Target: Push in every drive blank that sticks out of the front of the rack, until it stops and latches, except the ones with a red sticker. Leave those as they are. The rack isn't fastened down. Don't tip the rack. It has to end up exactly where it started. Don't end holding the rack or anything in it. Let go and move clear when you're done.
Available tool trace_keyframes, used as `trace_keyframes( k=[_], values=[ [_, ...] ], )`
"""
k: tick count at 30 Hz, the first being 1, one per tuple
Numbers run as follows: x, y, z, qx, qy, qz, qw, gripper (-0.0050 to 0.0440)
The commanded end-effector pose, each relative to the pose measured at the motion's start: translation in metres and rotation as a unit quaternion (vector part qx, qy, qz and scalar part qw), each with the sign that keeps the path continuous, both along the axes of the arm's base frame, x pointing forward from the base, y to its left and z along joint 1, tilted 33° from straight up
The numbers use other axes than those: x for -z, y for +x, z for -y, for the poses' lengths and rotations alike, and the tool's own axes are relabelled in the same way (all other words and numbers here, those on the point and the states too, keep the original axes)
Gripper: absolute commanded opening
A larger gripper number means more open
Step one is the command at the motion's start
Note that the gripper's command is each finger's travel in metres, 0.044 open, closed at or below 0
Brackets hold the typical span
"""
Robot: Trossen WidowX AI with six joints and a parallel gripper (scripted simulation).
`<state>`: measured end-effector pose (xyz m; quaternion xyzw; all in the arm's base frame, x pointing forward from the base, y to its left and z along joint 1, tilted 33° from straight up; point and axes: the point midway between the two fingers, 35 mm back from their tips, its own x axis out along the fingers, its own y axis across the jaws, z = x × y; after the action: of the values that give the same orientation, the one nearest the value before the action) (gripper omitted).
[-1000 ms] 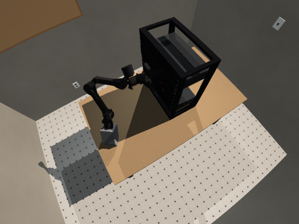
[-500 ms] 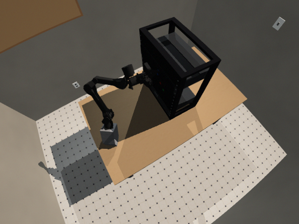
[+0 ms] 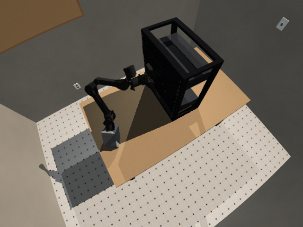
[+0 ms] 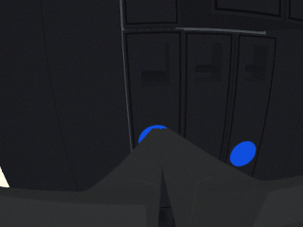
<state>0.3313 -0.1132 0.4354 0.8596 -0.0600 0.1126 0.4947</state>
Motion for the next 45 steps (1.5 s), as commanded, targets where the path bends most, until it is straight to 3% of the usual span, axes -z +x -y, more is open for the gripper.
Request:
trace_keyframes(
  k=[1, 45],
  values=[
    [-0.0197, -0.0036, -0.0043, 0.001, -0.015, 0.023, 1.000, 0.0000],
    [-0.0228, -0.0014, -0.0050, 0.001, -0.015, 0.023, 1.000, 0.0000]
  ],
)
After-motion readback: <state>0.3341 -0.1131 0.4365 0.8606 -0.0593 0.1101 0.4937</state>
